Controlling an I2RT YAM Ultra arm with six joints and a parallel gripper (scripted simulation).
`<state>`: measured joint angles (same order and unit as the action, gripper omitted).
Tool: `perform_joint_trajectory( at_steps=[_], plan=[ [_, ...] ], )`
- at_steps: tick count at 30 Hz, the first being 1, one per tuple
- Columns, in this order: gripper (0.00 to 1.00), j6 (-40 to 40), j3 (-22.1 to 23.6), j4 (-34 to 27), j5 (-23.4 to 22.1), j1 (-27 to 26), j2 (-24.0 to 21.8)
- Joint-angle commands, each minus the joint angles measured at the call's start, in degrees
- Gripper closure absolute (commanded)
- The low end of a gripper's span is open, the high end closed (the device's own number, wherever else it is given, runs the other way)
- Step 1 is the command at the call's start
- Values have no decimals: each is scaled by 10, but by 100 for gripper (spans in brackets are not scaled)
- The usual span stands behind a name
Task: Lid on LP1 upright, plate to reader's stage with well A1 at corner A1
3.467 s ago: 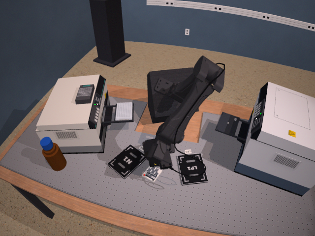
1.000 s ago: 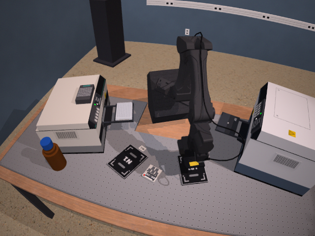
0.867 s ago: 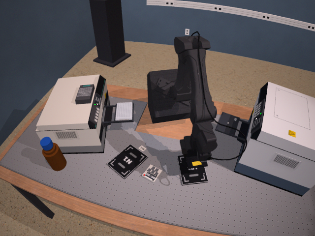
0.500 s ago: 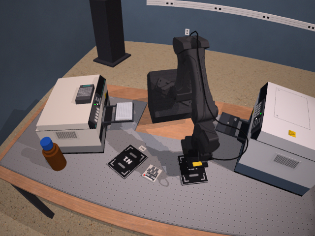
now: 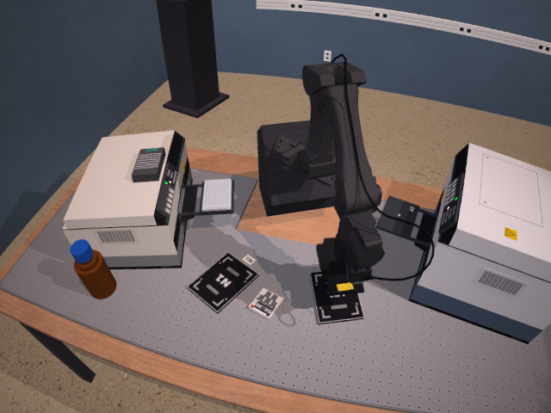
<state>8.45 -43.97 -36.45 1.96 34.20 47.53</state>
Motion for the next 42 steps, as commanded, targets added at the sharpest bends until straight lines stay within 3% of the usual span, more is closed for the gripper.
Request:
perform_joint_trajectory(
  at_steps=[1,14,20,21,26,35,38,42],
  plan=[
    [14,-8,4,-1,2,-7,-17],
    [14,-11,-1,1,3,1,-17],
    [14,-12,15,21,1,-2,12],
    [14,-12,-6,25,2,-2,-5],
    [14,-13,23,43,-1,-6,28],
    [14,-15,24,77,-5,-8,55],
    [14,-15,17,81,-4,-9,37],
    [14,-15,34,95,-6,-8,68]
  ],
)
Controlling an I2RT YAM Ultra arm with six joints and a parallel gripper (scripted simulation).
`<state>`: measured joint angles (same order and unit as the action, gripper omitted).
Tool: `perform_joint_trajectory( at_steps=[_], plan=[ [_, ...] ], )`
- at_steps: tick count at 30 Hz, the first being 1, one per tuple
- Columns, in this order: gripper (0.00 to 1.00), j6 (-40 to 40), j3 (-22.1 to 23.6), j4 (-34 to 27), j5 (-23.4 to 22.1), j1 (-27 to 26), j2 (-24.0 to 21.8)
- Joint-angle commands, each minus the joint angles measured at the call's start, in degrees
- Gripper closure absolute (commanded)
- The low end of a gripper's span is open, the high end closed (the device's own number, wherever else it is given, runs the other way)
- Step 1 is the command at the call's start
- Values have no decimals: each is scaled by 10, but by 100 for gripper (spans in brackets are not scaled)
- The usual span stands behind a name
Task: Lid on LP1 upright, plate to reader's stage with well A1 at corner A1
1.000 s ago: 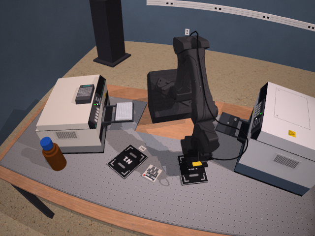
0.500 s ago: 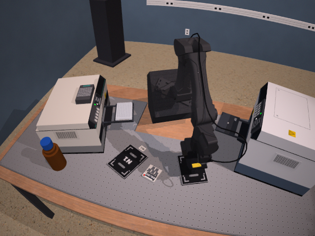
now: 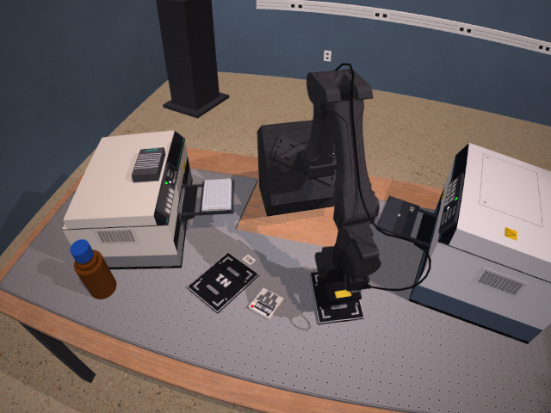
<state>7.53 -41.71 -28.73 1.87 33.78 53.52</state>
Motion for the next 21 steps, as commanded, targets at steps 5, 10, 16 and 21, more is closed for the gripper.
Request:
perform_joint_trajectory(
  at_steps=[5,10,16,21],
  plan=[
    [14,-6,8,36,-5,-6,20],
    [14,-7,10,54,-6,-5,38],
    [14,-7,19,68,-6,-6,49],
    [14,-8,19,86,-7,-9,65]
  ],
)
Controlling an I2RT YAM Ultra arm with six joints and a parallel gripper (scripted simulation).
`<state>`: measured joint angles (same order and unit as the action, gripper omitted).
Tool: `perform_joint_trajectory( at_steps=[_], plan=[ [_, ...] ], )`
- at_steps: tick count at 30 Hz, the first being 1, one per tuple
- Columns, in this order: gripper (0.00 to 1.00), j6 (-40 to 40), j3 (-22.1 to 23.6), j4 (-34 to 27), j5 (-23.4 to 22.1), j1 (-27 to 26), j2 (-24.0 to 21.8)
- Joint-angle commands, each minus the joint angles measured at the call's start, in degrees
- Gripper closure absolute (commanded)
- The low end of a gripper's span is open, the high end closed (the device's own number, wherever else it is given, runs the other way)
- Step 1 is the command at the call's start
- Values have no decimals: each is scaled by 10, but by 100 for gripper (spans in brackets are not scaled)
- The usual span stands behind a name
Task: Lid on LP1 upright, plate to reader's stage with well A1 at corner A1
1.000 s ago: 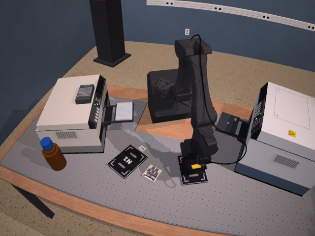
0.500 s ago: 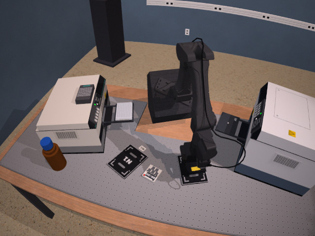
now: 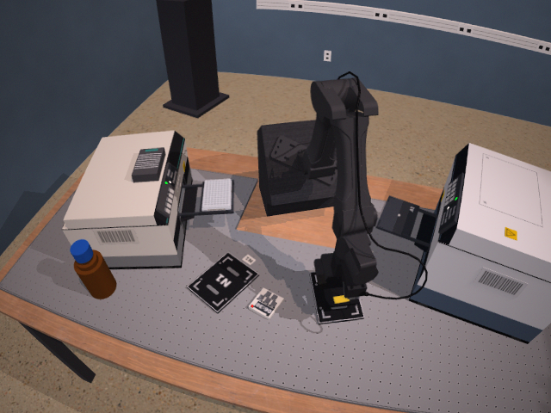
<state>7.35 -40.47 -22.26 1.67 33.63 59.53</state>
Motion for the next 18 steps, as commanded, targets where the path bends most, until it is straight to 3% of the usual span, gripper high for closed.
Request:
perform_joint_trajectory(
  at_steps=[1,6,9,11,18],
  plan=[
    [14,-6,10,25,-4,-7,6],
    [14,-6,11,42,-5,-6,23],
    [14,-6,12,46,-5,-6,6],
    [14,-7,5,53,-6,-7,32],
    [14,-7,7,78,-6,-6,54]
  ],
)
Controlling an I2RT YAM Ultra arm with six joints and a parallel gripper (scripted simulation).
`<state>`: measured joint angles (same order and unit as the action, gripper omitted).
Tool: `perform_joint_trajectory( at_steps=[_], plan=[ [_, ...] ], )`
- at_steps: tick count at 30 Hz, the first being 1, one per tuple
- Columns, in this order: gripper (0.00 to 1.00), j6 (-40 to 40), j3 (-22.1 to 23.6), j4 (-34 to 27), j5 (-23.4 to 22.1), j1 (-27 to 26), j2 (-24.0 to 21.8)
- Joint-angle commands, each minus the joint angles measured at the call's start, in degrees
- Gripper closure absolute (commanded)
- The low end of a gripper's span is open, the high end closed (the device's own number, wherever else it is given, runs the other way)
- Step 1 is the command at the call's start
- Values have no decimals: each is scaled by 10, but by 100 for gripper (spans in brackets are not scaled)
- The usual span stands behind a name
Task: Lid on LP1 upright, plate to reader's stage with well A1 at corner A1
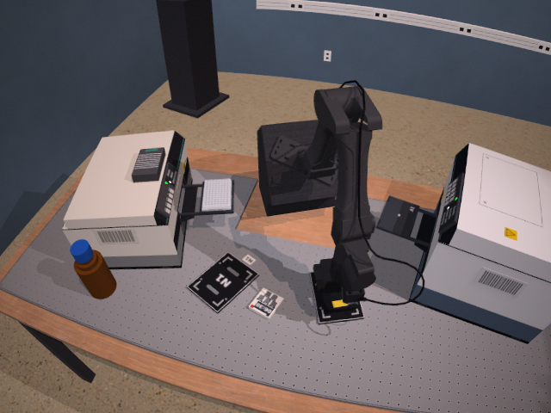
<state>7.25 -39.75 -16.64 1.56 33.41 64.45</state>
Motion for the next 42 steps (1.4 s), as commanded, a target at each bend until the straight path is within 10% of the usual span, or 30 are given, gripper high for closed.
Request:
perform_joint_trajectory(
  at_steps=[1,42],
  plan=[
    [14,-6,0,25,-5,-5,8],
    [14,-2,5,40,-1,-1,14]
  ],
)
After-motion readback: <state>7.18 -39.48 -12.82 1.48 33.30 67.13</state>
